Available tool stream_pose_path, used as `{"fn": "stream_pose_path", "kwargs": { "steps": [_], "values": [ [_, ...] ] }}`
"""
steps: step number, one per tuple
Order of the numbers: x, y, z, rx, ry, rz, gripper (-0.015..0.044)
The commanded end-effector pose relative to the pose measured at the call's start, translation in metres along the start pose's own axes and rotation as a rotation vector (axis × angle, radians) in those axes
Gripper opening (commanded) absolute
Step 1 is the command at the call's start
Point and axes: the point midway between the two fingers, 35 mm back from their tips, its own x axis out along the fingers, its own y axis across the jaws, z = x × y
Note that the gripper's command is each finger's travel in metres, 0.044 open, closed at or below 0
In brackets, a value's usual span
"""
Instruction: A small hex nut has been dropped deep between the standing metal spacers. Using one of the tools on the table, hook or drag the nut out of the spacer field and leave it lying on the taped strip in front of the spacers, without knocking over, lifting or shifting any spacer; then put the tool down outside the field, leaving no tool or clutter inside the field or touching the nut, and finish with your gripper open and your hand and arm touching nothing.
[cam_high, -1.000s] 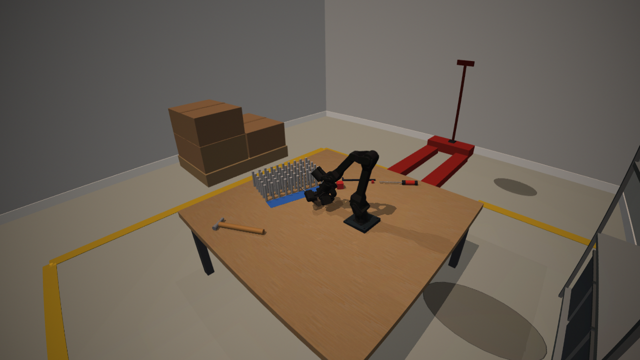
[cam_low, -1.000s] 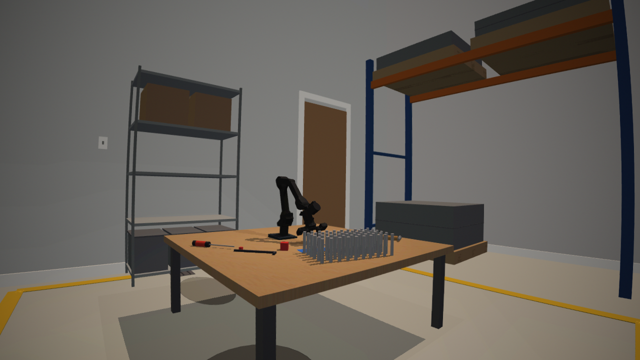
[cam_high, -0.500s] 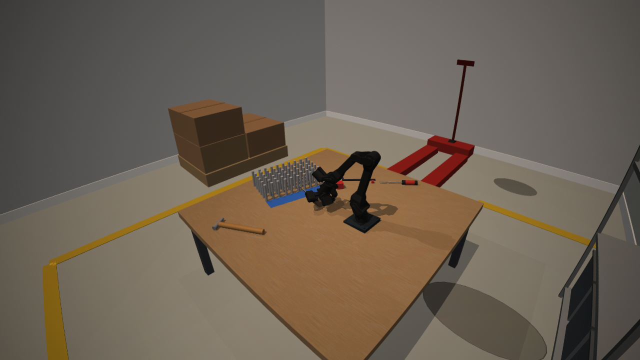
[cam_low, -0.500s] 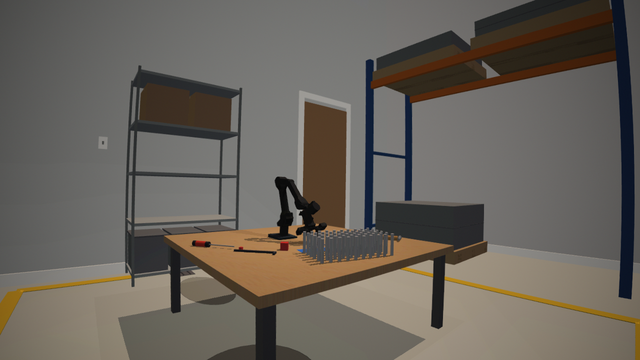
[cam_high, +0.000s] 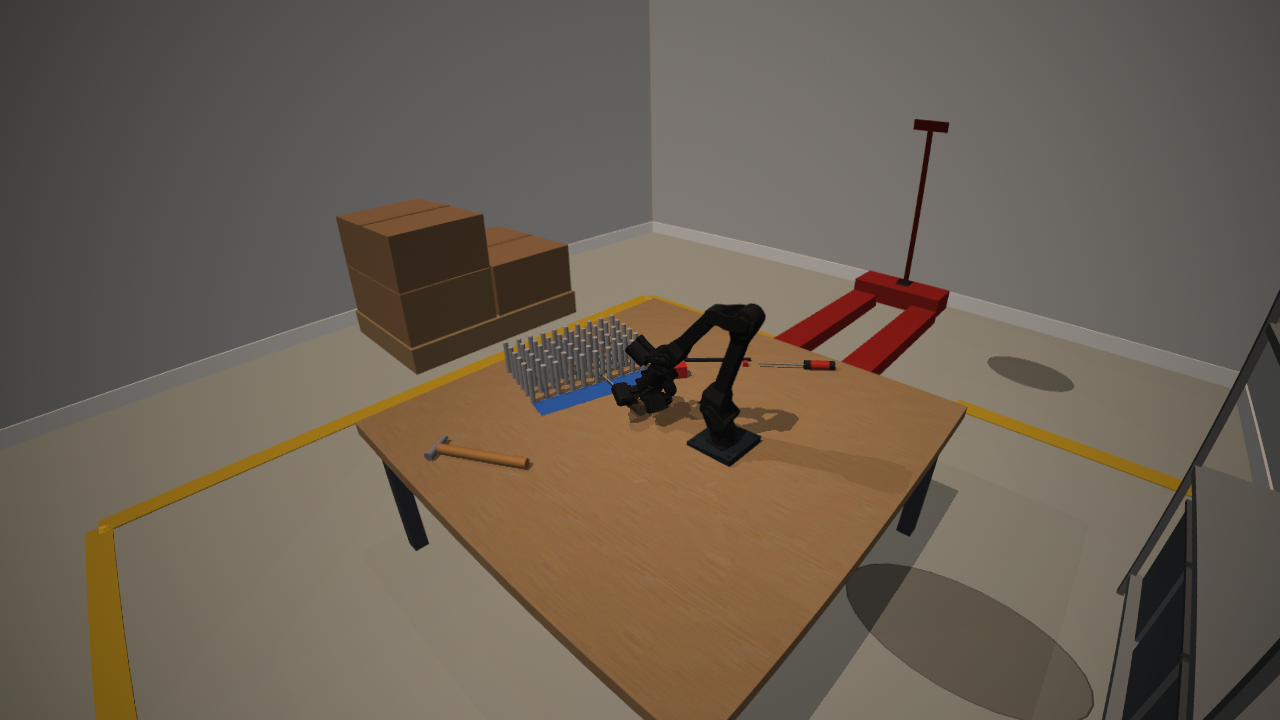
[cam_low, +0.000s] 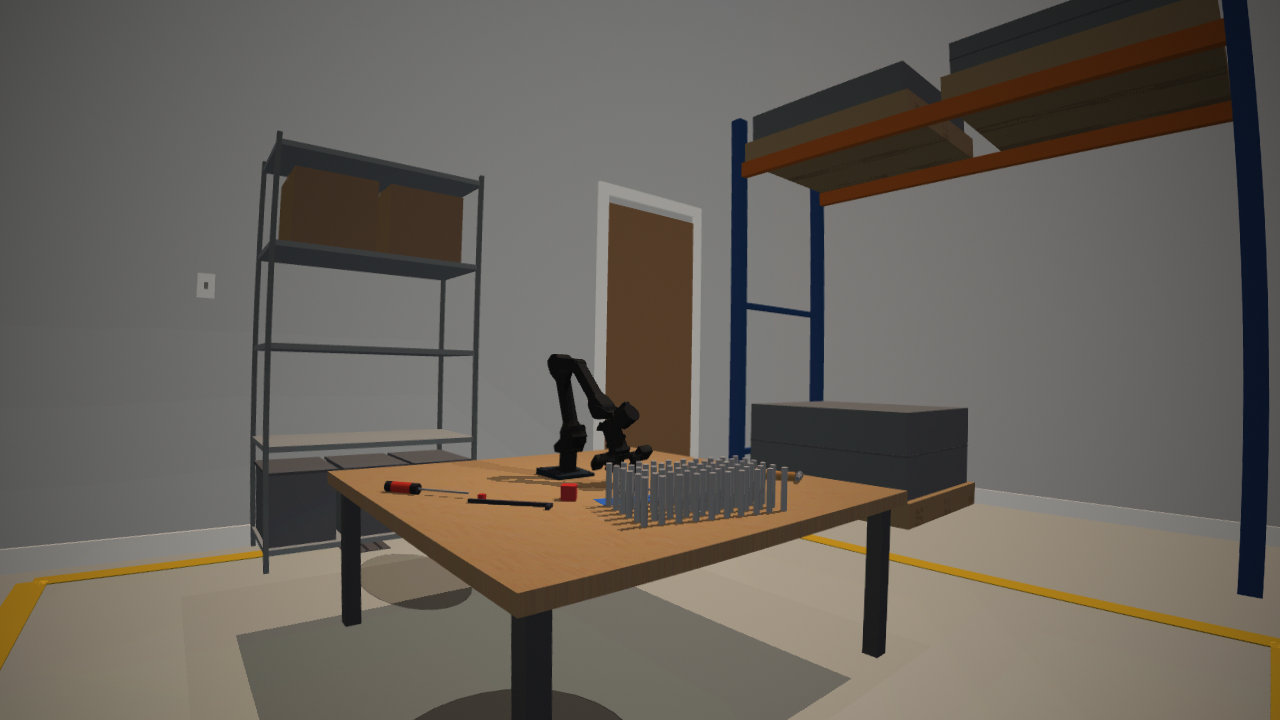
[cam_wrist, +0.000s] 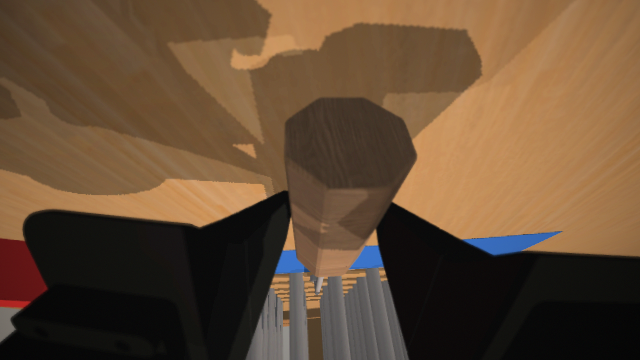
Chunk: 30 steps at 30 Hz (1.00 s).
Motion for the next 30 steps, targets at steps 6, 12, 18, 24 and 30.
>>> {"fn": "stream_pose_path", "kwargs": {
  "steps": [6,12,18,24,30],
  "values": [
    [-0.003,0.001,0.004,0.003,0.002,0.003,0.0],
    [-0.005,0.001,0.007,0.003,0.002,0.003,0.0],
    [-0.007,0.001,0.01,0.003,0.002,0.003,0.0],
    [-0.008,0.001,0.012,0.003,0.002,0.003,0.0],
    [-0.01,0.001,0.015,0.003,0.001,0.003,0.0]
  ]
}}
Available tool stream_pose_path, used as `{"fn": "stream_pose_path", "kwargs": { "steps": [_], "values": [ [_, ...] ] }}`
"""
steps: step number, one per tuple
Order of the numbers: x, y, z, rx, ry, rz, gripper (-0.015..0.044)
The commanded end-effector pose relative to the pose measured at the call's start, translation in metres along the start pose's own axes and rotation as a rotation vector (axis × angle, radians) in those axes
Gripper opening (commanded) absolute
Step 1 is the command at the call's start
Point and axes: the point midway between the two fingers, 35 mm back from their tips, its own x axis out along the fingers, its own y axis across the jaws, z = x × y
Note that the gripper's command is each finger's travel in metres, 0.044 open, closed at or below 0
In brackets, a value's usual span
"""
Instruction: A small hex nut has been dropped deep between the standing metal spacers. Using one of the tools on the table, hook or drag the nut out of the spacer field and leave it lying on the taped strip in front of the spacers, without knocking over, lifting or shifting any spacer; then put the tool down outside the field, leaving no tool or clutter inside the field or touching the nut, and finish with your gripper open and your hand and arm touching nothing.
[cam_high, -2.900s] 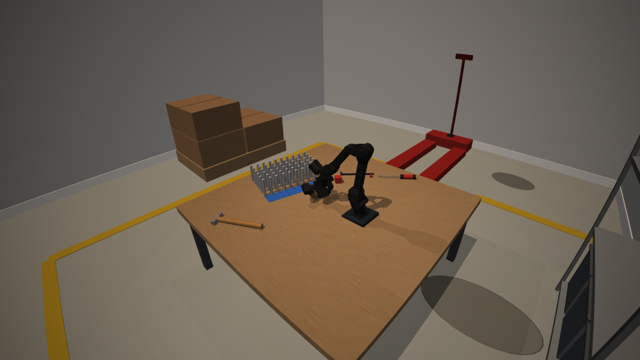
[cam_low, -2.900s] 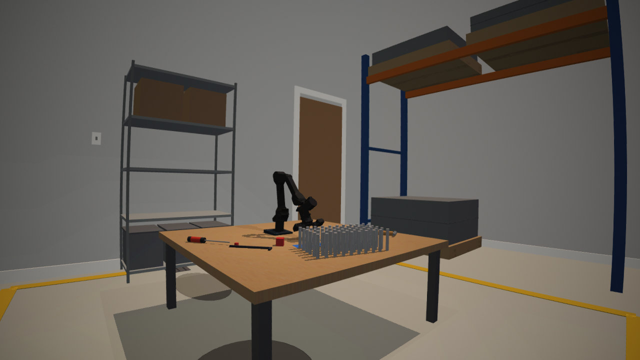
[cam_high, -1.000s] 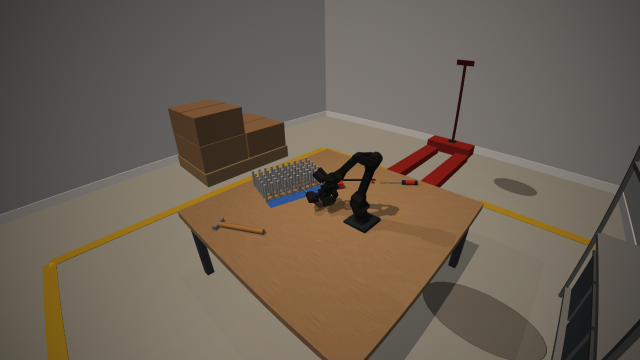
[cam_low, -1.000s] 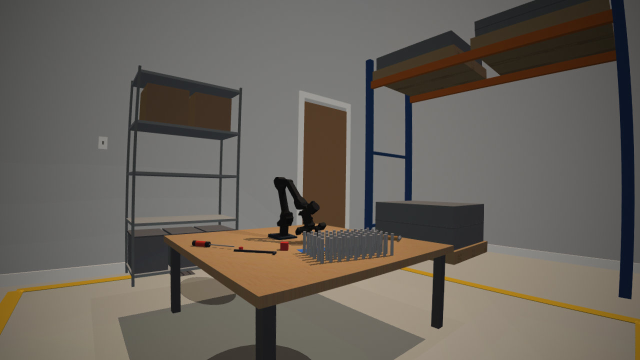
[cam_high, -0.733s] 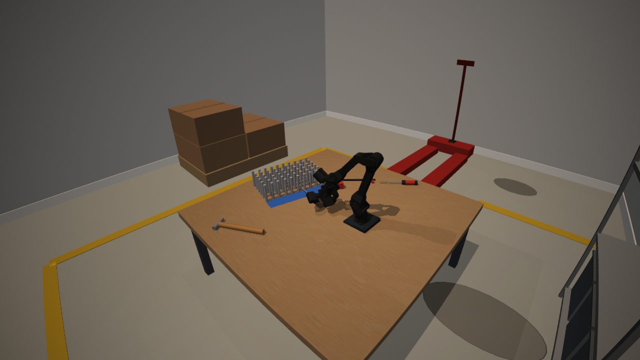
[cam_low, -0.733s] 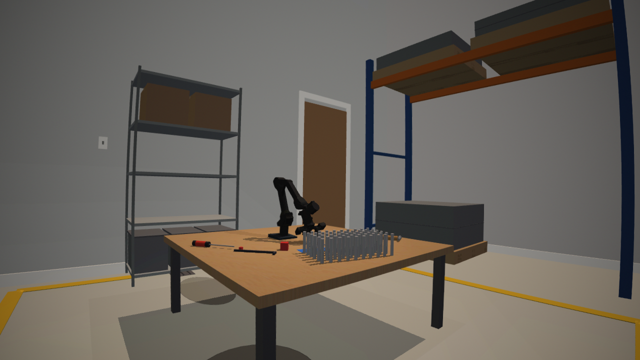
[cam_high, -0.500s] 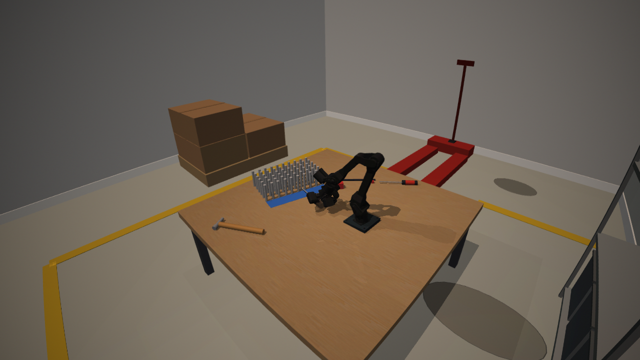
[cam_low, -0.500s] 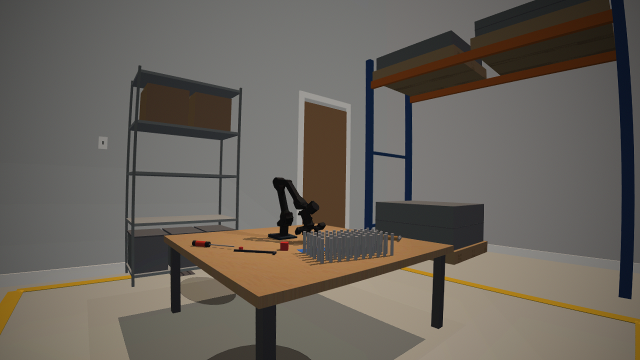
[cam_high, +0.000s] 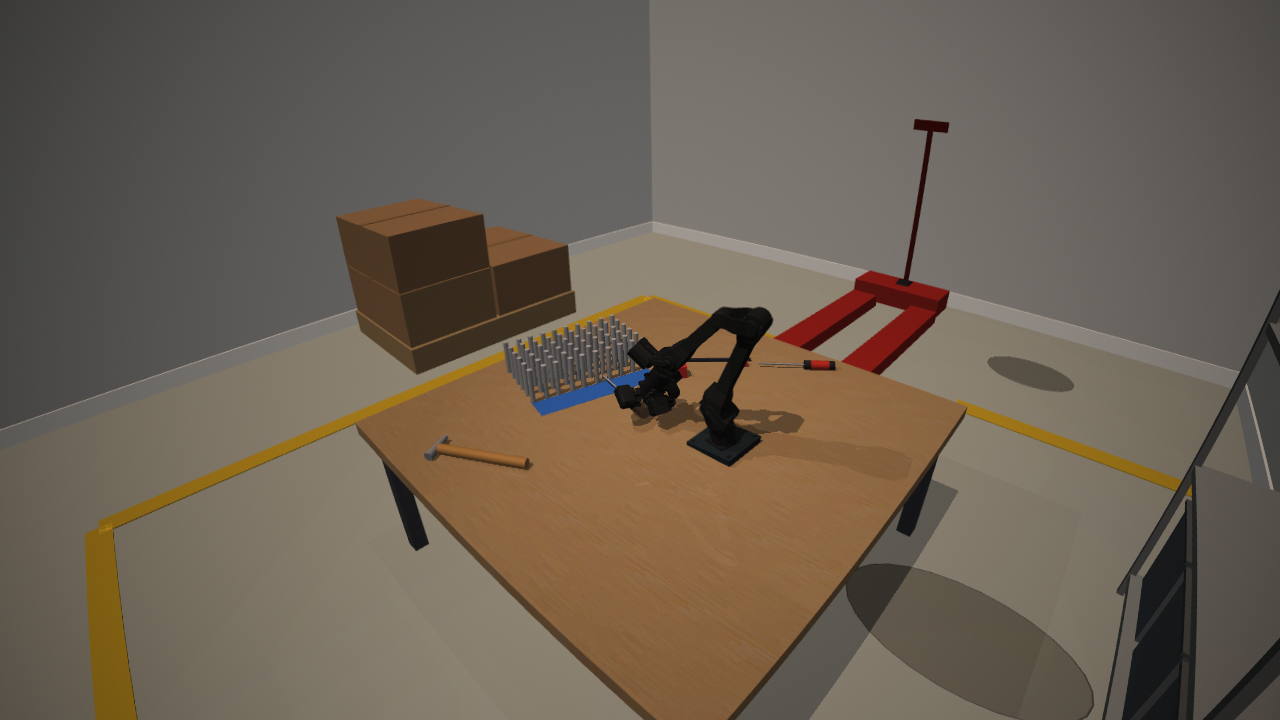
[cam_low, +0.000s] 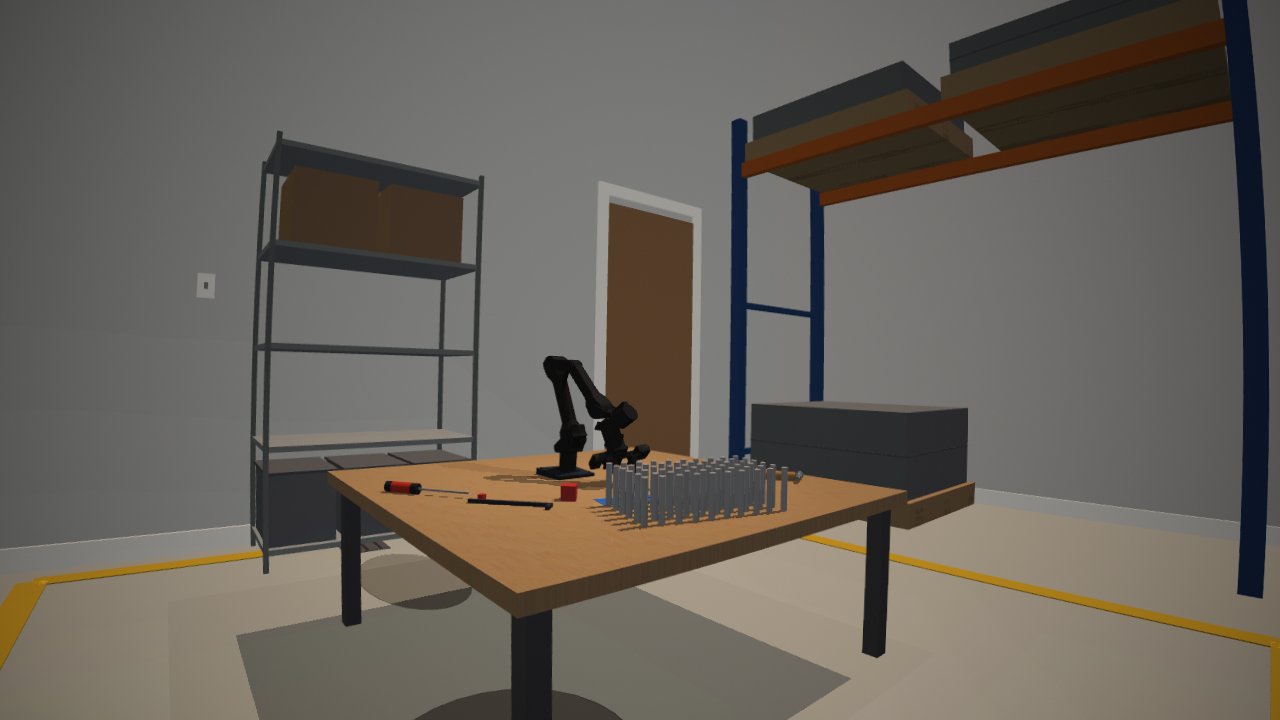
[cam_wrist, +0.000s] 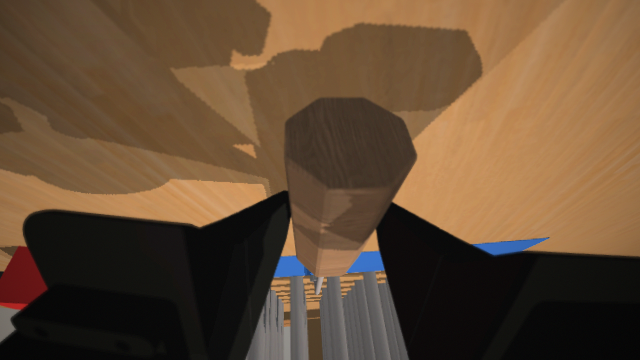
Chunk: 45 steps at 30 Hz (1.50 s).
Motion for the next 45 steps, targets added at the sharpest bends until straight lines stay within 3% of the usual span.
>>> {"fn": "stream_pose_path", "kwargs": {
  "steps": [1,45],
  "values": [
    [-0.002,0.001,0.002,0.003,0.003,0.003,0.0],
    [-0.016,-0.001,0.007,0.003,0.003,0.003,0.0]
  ]
}}
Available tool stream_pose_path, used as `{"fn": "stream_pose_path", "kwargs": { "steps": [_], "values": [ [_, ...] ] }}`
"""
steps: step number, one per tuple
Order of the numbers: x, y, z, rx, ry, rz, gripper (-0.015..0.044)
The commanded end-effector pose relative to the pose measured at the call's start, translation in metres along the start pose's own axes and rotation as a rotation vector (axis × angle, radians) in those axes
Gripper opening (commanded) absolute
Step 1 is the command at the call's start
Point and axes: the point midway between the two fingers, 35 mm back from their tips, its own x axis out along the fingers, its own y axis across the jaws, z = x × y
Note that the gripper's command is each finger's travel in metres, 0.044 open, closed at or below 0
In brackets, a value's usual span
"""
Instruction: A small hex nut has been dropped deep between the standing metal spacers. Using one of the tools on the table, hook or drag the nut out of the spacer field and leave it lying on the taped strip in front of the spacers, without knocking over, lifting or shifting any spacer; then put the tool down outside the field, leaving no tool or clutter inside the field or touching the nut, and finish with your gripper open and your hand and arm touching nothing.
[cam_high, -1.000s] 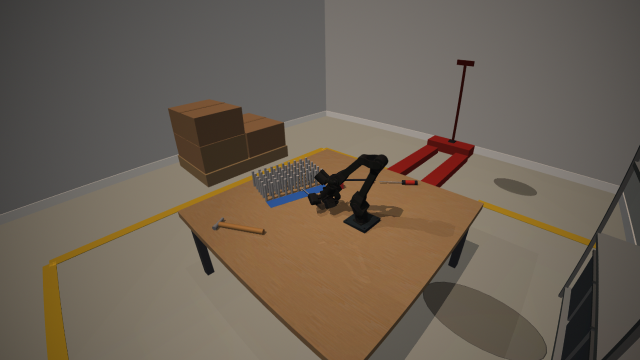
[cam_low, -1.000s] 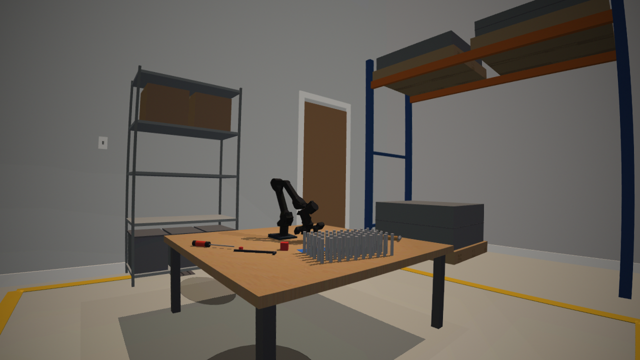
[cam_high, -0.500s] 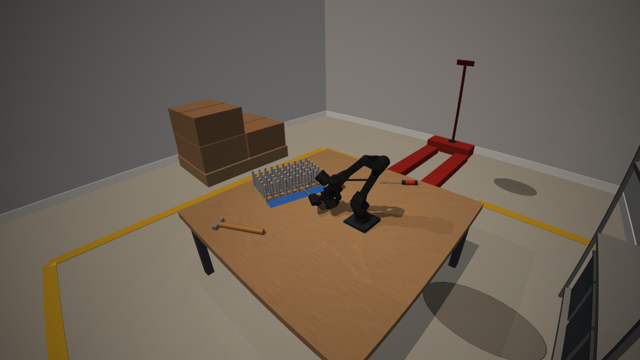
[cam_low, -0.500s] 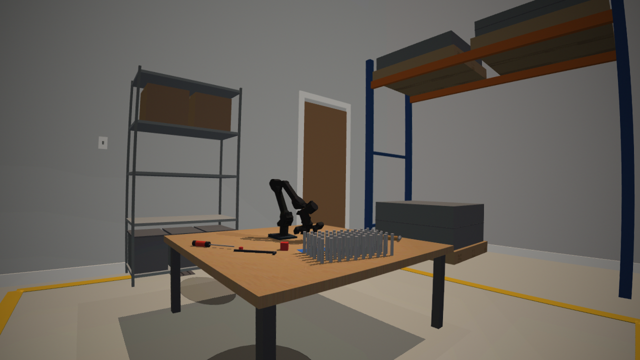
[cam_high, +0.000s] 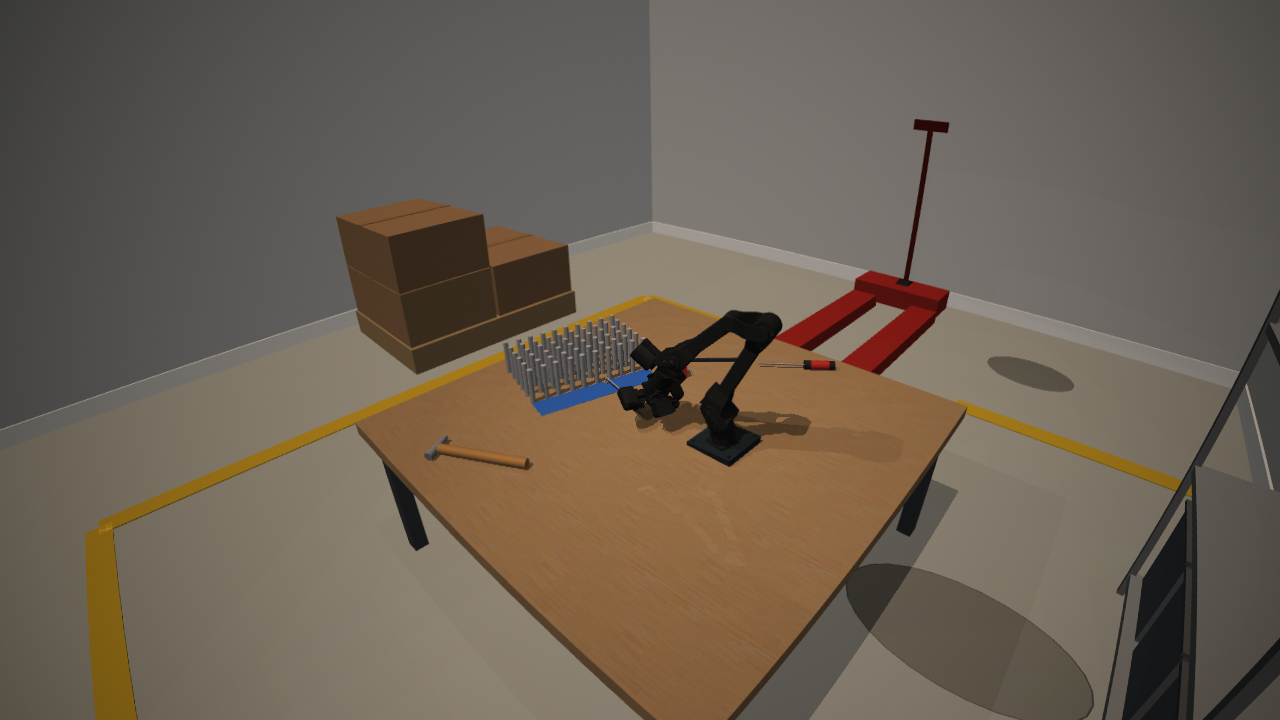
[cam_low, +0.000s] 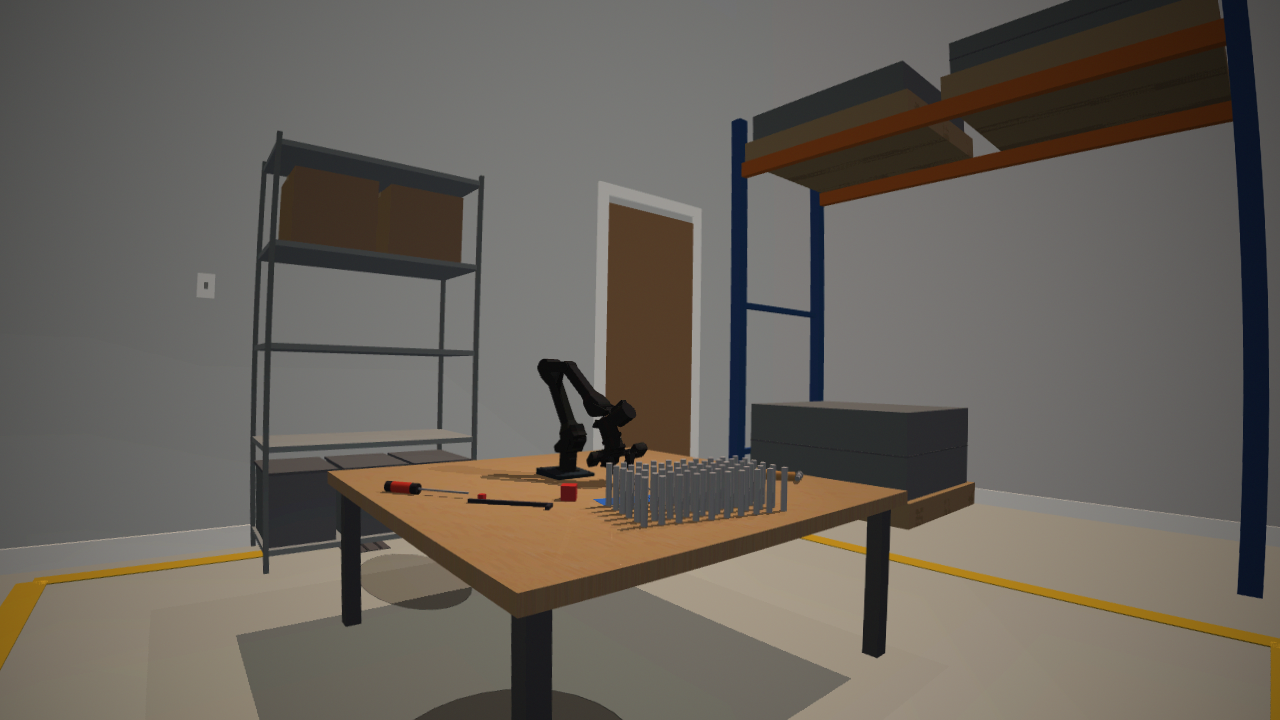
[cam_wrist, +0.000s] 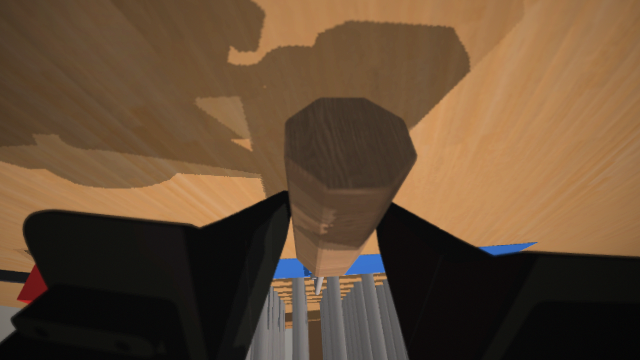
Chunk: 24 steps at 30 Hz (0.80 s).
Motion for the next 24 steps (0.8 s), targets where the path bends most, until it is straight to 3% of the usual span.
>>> {"fn": "stream_pose_path", "kwargs": {
  "steps": [1,24],
  "values": [
    [-0.003,-0.002,-0.006,0.005,0.013,-0.002,0.0],
    [-0.025,-0.005,0.0,0.005,0.01,-0.003,0.0]
  ]
}}
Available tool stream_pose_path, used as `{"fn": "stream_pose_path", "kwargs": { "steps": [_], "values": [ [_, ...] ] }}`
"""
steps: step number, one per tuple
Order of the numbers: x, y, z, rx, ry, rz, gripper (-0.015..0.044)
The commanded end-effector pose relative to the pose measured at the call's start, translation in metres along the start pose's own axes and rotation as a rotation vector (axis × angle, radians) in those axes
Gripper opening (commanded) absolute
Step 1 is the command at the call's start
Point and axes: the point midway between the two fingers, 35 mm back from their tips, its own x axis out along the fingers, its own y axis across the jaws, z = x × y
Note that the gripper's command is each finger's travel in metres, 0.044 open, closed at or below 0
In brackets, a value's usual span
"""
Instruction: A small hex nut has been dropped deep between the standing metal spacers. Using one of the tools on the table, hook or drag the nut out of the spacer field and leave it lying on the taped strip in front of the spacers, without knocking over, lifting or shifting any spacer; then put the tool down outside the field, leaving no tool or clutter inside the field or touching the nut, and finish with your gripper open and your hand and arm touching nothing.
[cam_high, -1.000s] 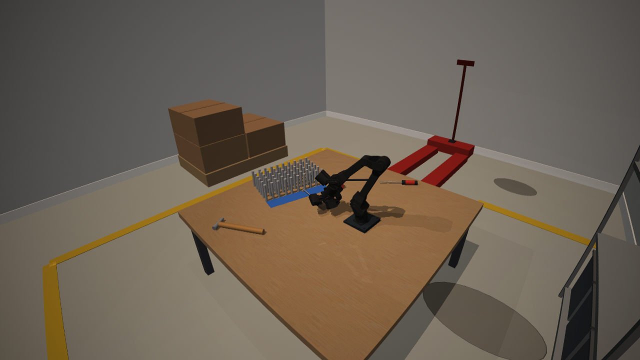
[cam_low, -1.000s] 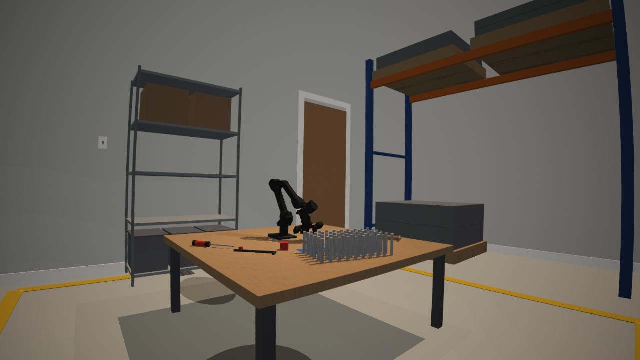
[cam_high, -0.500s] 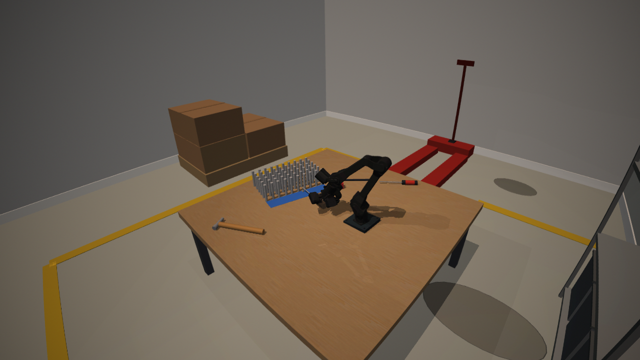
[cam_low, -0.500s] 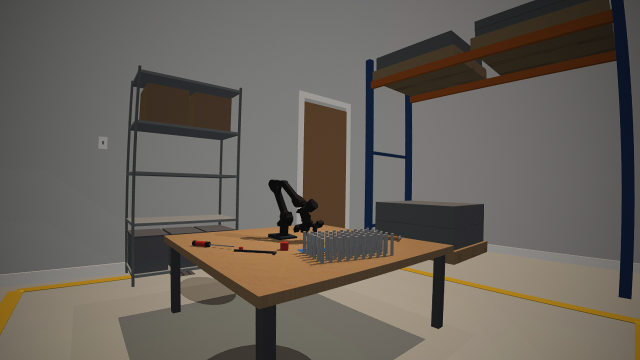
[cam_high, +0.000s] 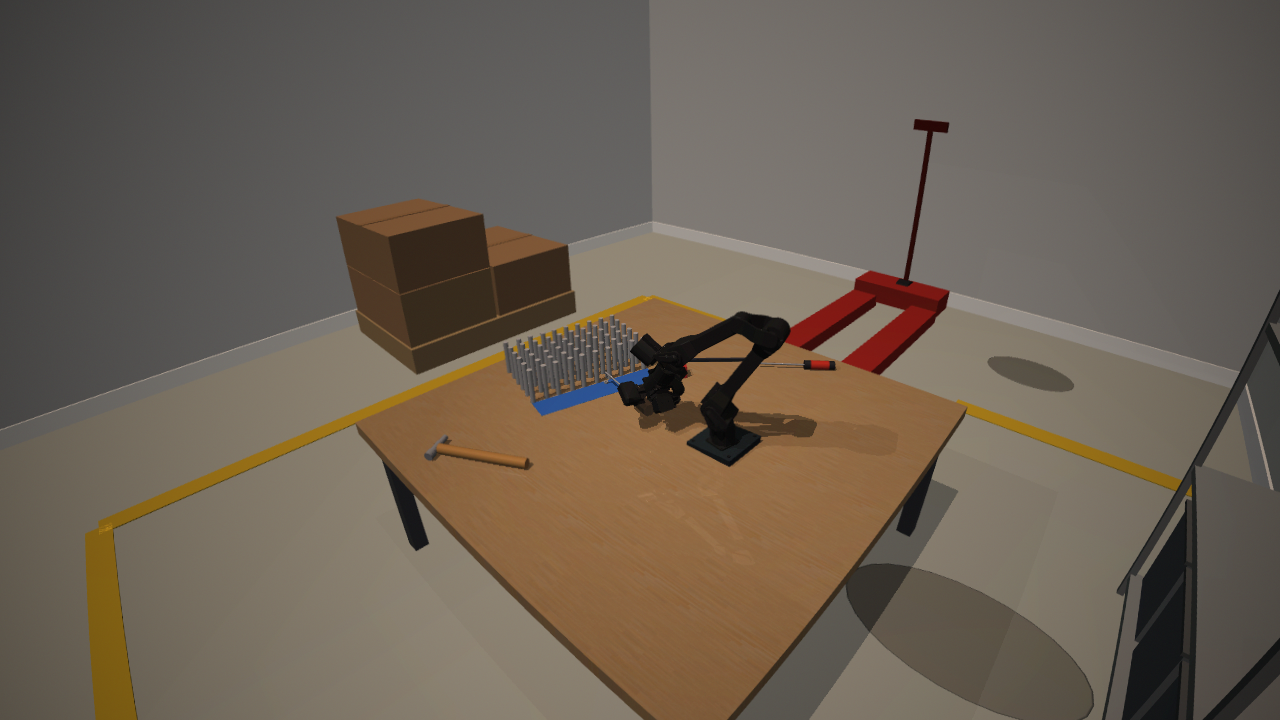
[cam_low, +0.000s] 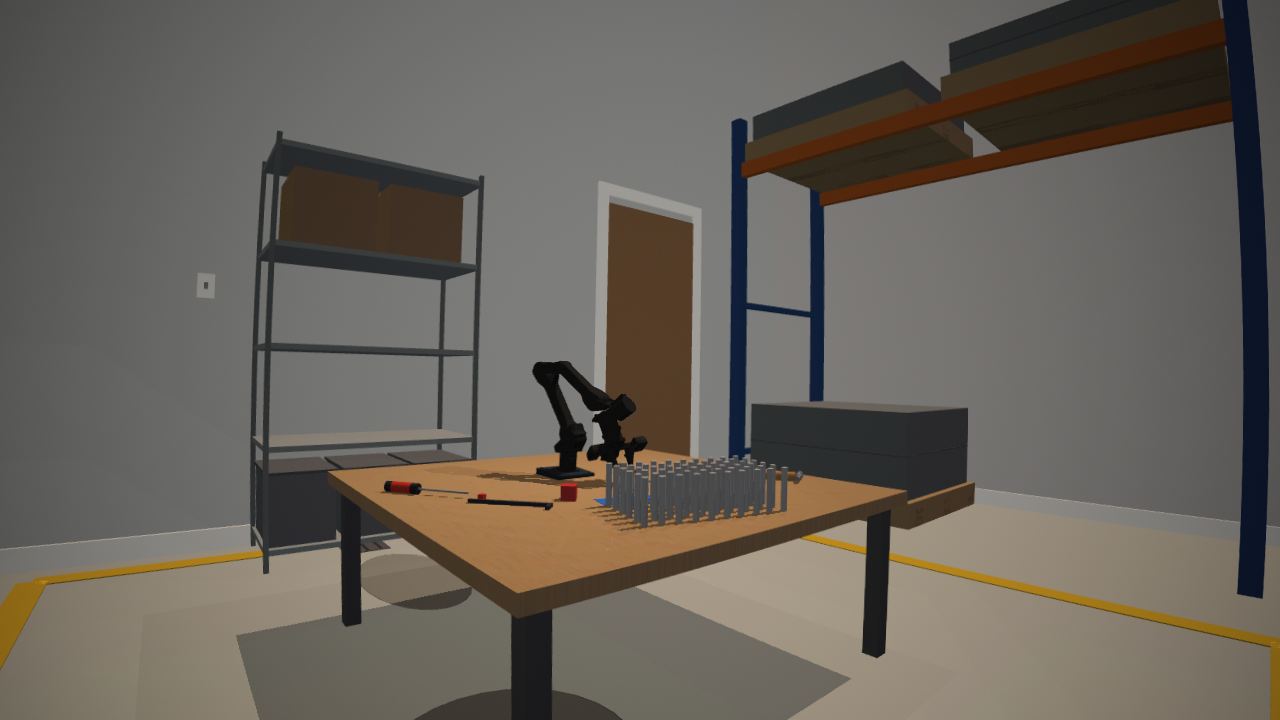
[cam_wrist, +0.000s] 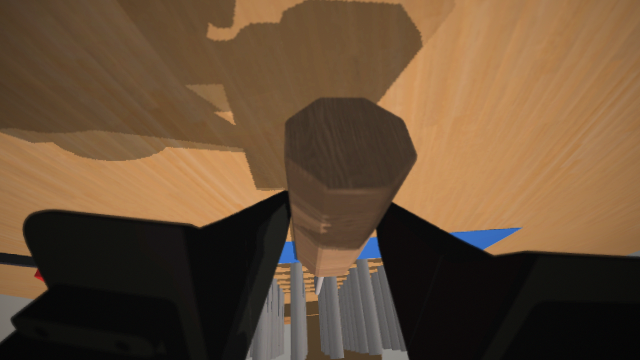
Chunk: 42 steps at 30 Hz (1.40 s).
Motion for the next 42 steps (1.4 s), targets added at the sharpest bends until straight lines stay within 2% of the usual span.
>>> {"fn": "stream_pose_path", "kwargs": {
  "steps": [1,10,41,42],
  "values": [
    [-0.008,0.0,0.007,0.003,0.003,0.002,0.0],
    [-0.022,0.001,0.022,0.003,0.002,0.002,0.0],
    [-0.121,-0.019,-0.055,0.002,0.003,0.0,0.0],
    [-0.109,-0.019,-0.047,0.002,-0.006,0.003,0.0]
  ]
}}
